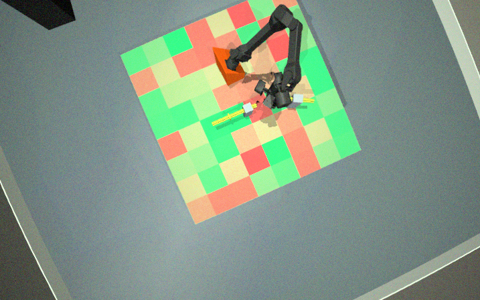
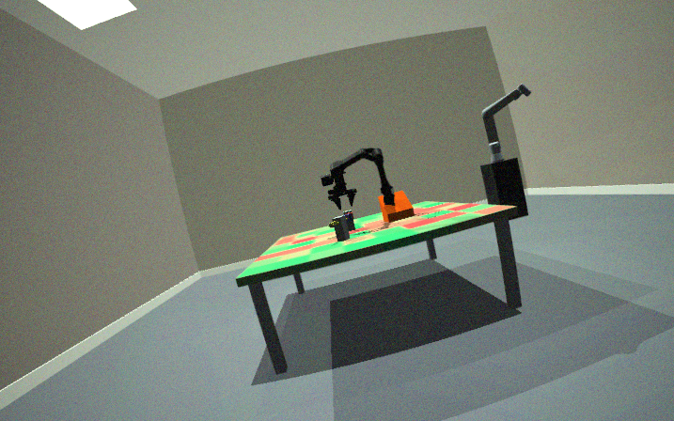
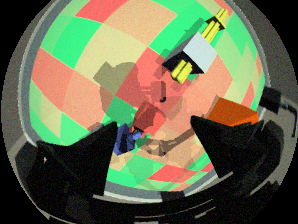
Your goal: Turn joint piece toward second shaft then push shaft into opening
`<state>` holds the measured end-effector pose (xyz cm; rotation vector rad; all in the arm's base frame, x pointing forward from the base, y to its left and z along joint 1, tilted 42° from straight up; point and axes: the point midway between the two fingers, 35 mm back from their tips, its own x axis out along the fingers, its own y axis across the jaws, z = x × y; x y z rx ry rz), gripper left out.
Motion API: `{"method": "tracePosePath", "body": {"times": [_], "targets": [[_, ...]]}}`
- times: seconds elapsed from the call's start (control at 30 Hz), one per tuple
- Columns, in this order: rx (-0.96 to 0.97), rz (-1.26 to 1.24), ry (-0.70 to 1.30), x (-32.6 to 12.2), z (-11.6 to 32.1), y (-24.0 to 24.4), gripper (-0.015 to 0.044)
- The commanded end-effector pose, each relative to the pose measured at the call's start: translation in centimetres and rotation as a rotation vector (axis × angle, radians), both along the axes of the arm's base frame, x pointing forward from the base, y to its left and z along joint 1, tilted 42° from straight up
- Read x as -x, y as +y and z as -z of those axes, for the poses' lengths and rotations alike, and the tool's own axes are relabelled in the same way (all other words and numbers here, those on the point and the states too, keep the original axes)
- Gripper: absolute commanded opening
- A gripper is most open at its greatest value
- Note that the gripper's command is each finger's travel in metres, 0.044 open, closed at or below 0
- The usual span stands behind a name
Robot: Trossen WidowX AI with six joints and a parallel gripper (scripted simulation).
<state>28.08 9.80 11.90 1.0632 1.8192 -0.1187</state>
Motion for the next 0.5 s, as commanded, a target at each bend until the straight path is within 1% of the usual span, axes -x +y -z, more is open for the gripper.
{"method": "tracePosePath", "body": {"times": [0.0, 0.47], "targets": [[-0.027, -0.100, -0.077, -0.2, -0.9, -0.8, 0.0440], [-0.118, -0.459, -0.375, -0.4, -4.4, -3.9, 0.0440]]}}
